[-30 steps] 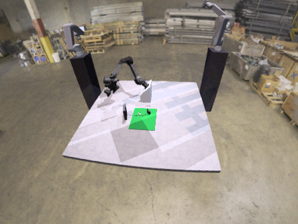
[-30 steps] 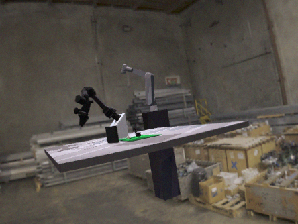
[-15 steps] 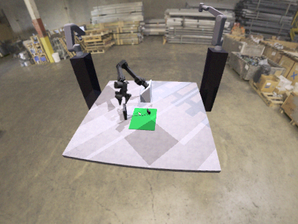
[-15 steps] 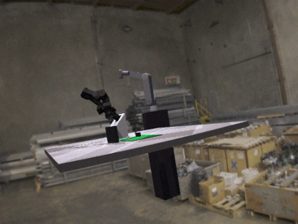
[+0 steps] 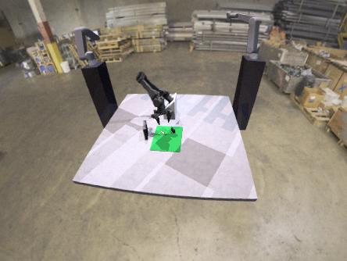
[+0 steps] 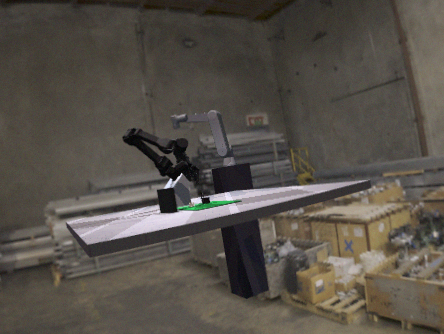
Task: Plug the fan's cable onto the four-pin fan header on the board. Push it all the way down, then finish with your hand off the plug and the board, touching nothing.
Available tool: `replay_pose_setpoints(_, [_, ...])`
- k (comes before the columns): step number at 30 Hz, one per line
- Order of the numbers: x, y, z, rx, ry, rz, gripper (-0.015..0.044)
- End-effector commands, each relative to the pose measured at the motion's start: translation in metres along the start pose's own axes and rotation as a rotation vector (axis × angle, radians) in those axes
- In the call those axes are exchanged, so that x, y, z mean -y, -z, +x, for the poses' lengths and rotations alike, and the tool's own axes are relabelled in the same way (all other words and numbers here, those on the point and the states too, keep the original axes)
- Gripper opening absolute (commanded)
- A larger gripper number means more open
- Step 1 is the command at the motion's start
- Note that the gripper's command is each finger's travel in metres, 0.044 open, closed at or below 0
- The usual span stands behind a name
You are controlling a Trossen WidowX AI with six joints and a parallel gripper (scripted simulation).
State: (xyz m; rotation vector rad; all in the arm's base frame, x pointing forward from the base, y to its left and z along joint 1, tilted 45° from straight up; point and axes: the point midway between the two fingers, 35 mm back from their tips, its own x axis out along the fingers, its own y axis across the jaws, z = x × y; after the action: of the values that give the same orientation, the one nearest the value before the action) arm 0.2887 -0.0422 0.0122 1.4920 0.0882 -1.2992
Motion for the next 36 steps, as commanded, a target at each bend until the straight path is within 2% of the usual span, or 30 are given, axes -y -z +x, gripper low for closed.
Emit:
replay_pose_setpoints(1, [0.073, 0.004, 0.007, -0.001, 0.102, 0.208, 0.0440])
replay_pose_setpoints(11, [0.080, 0.003, 0.009, 0.002, 0.112, 0.230, 0.0440])
replay_pose_setpoints(17, [0.088, -0.012, 0.042, 0.004, 0.111, 0.229, 0.0440])
replay_pose_setpoints(36, [0.093, -0.022, 0.066, 0.005, 0.112, 0.229, 0.0440])
